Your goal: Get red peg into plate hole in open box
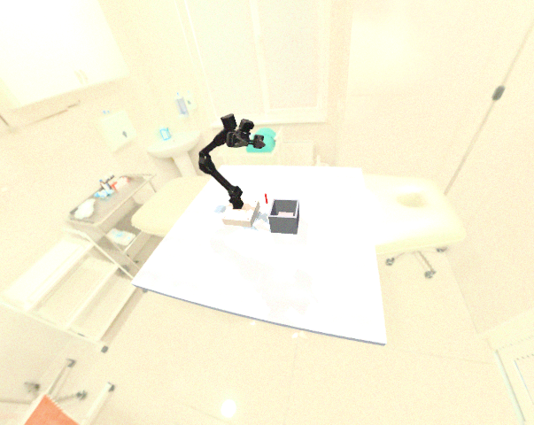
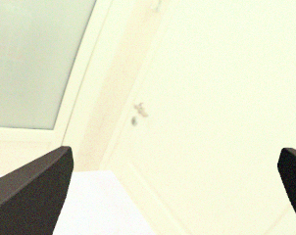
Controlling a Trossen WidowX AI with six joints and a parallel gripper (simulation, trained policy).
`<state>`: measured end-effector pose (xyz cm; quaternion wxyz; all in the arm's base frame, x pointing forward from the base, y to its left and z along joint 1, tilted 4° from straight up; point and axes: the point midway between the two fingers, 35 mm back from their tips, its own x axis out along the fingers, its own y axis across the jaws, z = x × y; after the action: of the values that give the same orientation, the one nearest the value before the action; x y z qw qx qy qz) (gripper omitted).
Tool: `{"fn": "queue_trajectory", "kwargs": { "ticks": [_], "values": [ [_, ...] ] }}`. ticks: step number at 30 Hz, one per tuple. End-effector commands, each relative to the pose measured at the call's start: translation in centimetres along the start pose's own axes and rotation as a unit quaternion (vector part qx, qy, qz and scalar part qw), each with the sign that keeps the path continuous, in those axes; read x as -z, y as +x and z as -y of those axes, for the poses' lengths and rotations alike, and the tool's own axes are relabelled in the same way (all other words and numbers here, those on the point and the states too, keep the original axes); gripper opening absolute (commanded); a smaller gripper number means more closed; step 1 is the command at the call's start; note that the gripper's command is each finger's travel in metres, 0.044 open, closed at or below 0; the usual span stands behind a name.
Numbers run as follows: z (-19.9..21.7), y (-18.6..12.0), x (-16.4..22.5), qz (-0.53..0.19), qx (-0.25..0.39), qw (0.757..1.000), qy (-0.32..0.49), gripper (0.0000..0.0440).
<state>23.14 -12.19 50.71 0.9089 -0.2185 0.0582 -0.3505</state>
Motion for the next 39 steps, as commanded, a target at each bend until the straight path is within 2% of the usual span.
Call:
{"fn": "queue_trajectory", "kwargs": {
  "ticks": [1,10,19,29,39],
  "values": [
    [-2.2,0.3,1.2,-0.02,-0.04,0.999,0.017,0.044],
    [-8.0,-0.1,4.1,-0.086,-0.141,0.984,0.074,0.044],
    [-13.2,-1.7,7.3,-0.171,-0.222,0.951,0.128,0.044],
    [-18.1,-4.4,11.0,-0.286,-0.282,0.898,0.18,0.044],
    [-21.8,-7.8,14.9,-0.415,-0.298,0.831,0.219,0.044]
  ]
}}
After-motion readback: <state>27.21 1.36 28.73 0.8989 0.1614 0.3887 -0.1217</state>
